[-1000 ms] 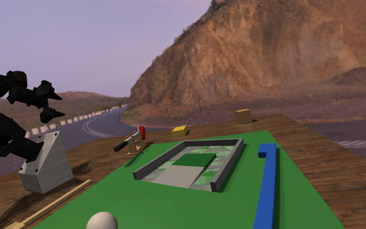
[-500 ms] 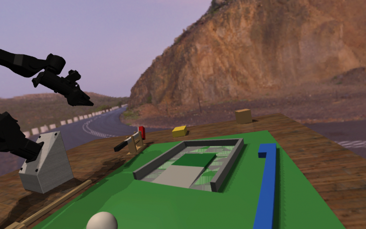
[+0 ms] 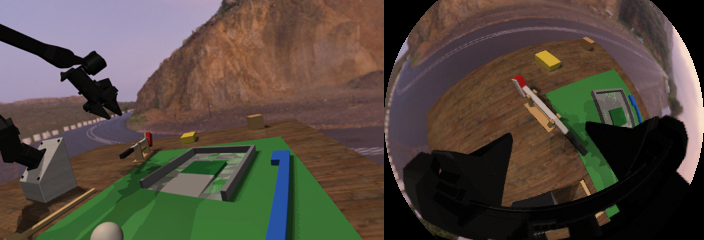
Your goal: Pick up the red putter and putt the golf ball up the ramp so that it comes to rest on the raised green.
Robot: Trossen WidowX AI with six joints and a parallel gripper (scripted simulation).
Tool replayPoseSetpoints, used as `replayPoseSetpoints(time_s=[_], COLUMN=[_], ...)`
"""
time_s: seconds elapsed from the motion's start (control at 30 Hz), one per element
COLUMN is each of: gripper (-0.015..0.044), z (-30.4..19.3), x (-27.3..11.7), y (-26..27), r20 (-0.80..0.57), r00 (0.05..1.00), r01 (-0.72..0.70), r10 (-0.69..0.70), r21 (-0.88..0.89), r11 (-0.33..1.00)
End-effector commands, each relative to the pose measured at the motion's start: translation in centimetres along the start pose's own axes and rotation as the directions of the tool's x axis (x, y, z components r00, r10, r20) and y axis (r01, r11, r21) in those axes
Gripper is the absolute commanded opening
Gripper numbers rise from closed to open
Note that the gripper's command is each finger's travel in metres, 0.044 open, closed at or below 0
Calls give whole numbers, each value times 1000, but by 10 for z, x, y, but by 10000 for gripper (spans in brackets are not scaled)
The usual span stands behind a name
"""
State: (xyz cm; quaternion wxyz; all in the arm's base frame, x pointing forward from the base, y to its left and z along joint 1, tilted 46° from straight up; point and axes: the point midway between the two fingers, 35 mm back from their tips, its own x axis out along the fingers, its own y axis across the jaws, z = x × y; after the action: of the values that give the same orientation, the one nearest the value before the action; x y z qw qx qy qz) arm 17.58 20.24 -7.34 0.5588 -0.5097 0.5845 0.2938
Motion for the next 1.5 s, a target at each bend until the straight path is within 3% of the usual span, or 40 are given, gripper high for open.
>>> replayPoseSetpoints(time_s=[0.0, 0.23, 0.63, 1.47], gripper=[440, 440, 440, 440], z=[-35, -70, -67, -96], x=[35, 59, 61, 105], y=[-51, -83, -87, -86], r20=[-205, -330, -331, -333], r00=[976, 927, 927, 927], r01=[-128, -318, -319, -319], r10=[72, 176, 176, 175], r21=[-276, -449, -450, -449], r11=[952, 835, 834, 835])
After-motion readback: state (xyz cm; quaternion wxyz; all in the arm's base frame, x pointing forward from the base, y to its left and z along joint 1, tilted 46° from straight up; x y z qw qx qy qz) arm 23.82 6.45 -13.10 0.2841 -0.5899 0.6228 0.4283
